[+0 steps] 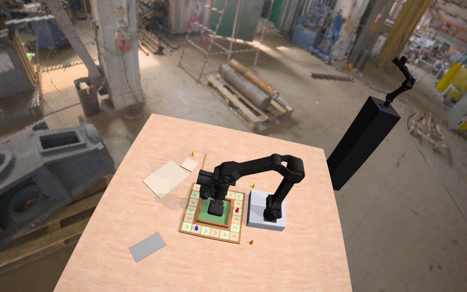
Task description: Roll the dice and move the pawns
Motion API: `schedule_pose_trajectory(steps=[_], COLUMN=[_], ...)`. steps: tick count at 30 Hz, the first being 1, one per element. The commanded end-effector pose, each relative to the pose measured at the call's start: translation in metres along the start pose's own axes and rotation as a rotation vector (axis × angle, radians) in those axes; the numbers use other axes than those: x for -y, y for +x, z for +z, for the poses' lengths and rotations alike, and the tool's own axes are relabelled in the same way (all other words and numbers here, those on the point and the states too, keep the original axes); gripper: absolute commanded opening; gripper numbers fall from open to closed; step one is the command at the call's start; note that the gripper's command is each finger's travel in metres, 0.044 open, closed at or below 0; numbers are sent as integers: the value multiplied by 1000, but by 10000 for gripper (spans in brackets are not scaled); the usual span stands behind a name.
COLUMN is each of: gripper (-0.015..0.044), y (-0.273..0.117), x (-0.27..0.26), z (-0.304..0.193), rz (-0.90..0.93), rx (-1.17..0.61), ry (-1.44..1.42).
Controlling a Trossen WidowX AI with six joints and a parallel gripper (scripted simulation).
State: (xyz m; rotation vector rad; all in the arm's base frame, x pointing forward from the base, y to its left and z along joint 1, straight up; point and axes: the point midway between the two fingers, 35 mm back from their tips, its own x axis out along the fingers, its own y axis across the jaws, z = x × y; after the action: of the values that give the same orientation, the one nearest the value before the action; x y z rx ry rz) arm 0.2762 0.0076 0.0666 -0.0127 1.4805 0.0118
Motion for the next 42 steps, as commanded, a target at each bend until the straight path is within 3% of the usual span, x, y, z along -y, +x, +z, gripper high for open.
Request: schedule_pose_trajectory(steps=[1, 21, 33, 42], gripper=[0, 0, 0, 0], y=[2, 8, -29, -29], x=[1, 0, 3, 3], z=[1, 5, -23, -25], rz=[-7, -1, -2, -2], rx=[116, 772, 776, 776], ry=[-4, -2, -2, -2])
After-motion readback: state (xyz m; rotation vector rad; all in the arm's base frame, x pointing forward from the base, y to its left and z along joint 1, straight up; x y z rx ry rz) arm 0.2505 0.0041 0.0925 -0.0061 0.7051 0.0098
